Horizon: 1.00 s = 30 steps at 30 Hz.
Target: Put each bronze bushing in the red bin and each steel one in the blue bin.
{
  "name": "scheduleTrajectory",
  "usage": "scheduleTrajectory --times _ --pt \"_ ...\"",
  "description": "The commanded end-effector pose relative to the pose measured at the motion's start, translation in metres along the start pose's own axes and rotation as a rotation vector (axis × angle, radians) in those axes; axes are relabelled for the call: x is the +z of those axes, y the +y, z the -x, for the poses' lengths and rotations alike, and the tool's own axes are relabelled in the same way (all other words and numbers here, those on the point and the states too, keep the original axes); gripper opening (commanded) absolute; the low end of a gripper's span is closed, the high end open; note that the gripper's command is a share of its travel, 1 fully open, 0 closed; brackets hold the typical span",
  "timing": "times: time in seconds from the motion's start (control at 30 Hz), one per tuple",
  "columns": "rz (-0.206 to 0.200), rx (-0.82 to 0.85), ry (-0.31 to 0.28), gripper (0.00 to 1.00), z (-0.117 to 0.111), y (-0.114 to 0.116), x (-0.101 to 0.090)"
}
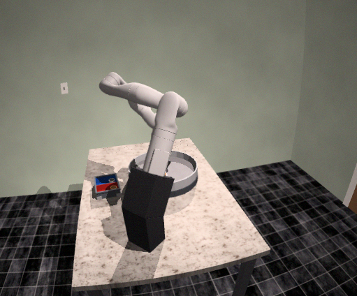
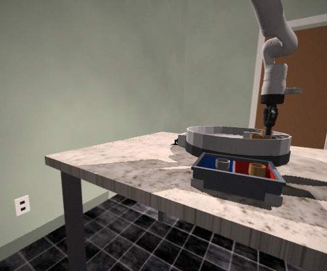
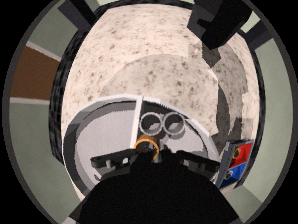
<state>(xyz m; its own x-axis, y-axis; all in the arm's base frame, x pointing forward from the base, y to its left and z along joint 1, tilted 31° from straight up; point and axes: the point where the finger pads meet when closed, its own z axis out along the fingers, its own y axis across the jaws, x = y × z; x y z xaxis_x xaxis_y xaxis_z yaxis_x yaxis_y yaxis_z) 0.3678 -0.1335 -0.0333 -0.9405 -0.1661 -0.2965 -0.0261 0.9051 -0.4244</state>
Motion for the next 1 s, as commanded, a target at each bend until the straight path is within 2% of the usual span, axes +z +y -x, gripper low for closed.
scheduleTrajectory --times 0.0,0.97 --pt "0.000 0.001 -0.002 0.00 0.0007 0.0000 -0.0010" --pt "0.000 0.001 -0.002 0.00 0.0007 0.0000 -0.0100"
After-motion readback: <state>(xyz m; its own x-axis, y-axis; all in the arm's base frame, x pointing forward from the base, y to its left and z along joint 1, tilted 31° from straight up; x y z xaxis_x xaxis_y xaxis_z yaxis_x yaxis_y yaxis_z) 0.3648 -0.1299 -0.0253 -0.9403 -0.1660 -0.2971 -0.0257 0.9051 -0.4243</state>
